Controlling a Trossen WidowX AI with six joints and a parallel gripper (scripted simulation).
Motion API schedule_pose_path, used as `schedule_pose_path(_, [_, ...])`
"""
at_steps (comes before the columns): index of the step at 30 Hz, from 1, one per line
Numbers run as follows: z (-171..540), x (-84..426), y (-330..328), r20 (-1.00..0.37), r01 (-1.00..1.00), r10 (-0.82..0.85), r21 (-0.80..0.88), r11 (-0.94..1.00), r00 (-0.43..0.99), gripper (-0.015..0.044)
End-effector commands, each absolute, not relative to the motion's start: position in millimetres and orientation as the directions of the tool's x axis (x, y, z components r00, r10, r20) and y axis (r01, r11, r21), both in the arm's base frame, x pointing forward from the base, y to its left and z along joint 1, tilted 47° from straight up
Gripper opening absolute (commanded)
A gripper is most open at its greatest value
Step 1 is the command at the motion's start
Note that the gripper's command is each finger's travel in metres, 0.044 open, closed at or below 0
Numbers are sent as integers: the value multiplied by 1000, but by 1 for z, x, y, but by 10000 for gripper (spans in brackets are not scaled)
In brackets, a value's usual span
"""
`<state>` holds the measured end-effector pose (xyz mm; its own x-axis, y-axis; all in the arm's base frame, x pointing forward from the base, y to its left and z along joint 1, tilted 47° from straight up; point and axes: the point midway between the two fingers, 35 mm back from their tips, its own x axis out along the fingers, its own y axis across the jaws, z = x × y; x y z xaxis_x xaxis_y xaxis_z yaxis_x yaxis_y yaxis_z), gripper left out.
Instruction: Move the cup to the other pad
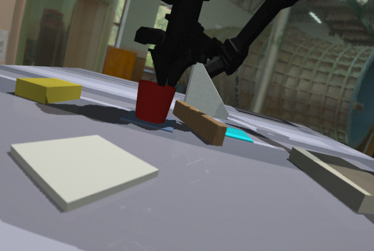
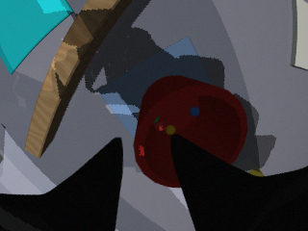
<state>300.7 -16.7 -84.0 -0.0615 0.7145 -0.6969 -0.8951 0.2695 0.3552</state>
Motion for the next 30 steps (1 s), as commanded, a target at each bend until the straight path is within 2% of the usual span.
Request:
schedule_pose_path(1, [-89,299,-10,-693,-892,719,362,272,-62,148])
schedule_pose_path(20, [-105,296,7,-690,-892,721,363,271,-62,148])
schedule_pose_path(23, [-104,297,5,-694,-895,717,359,267,-64,69])
schedule_pose_path(30, [-104,297,5,-694,-895,717,359,267,-64,22])
